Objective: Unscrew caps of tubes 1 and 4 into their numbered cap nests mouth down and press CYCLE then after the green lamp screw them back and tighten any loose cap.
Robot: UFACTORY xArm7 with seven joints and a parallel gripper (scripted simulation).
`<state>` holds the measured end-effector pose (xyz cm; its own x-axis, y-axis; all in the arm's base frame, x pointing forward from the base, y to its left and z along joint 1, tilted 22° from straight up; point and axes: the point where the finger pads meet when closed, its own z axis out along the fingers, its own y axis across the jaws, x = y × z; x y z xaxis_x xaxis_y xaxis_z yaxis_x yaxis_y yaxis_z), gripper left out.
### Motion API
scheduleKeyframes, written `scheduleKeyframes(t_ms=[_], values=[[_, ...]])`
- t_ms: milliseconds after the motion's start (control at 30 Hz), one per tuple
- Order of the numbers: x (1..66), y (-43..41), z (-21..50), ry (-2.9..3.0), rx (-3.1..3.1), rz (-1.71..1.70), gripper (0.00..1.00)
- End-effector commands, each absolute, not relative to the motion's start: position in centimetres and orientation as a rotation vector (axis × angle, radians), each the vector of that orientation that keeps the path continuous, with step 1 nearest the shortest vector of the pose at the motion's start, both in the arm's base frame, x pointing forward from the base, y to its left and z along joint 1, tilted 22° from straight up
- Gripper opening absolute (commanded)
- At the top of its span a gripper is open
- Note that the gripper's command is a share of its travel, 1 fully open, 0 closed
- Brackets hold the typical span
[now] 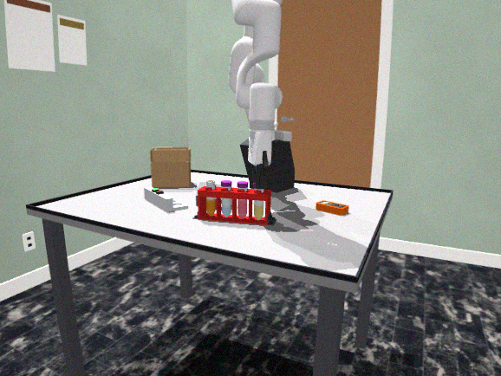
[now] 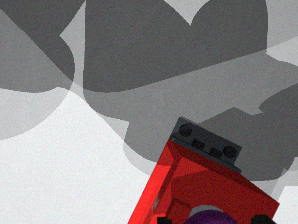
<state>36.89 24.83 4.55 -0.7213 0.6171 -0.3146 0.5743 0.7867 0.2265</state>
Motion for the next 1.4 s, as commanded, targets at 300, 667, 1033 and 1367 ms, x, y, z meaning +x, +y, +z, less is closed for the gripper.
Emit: scheduleKeyframes(t_ms=[300,667,1033,1367], values=[[36.95,24.89,4.62,2.704,0.576,0.120,0.00],[36.96,24.89,4.61,2.704,0.576,0.120,0.00],[36.97,24.89,4.58,2.527,1.173,0.235,0.00],[36.98,24.89,4.55,2.268,1.670,0.331,0.00]])
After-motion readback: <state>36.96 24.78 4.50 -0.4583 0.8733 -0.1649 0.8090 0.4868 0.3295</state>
